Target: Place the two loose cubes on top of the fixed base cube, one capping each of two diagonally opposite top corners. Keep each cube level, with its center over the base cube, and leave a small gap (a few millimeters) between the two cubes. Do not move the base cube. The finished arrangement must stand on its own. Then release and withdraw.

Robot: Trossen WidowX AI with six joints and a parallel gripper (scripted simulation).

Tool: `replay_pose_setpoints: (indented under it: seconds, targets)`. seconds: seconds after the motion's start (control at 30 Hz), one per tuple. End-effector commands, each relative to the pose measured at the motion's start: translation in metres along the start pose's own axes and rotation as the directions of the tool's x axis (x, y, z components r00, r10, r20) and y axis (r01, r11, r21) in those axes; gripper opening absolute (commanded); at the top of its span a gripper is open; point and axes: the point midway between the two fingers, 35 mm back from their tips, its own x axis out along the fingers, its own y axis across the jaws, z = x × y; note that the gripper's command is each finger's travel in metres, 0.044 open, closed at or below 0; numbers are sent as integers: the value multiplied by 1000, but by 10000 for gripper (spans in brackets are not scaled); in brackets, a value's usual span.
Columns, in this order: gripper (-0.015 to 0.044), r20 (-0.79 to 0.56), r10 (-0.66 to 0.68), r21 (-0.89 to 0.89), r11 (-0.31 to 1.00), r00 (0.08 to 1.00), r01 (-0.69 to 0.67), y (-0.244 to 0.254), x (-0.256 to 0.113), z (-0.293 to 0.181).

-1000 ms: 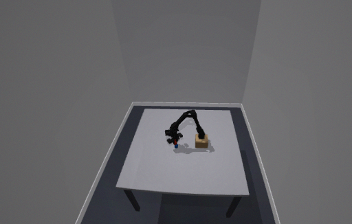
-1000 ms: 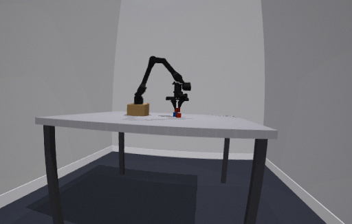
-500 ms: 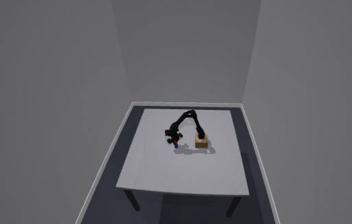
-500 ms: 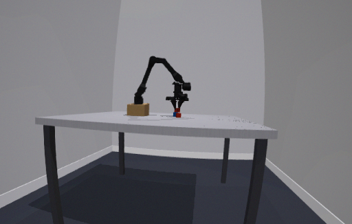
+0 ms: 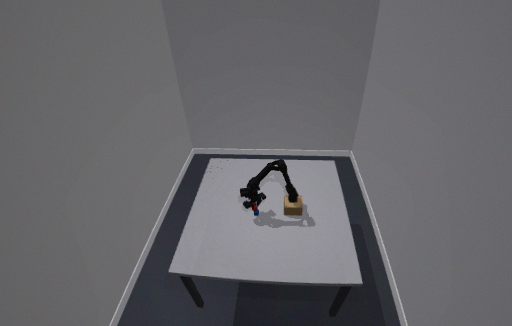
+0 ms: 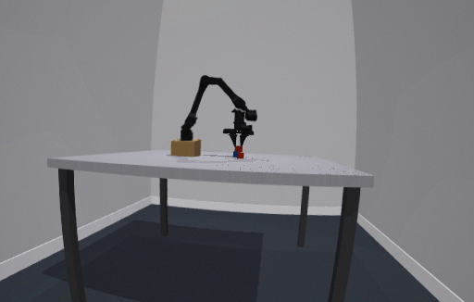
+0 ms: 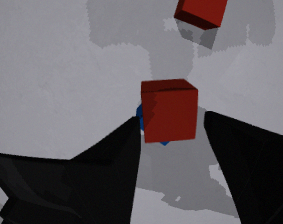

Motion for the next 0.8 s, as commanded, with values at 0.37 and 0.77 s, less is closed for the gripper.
replay_pose_setpoints:
  seconds: [0.37,0.77]
  targets:
    - [205,4,10,3,1000,1000,-10,2,-21,1]
    - [265,3,9,145,989,1000,-10,-11,-37,36]
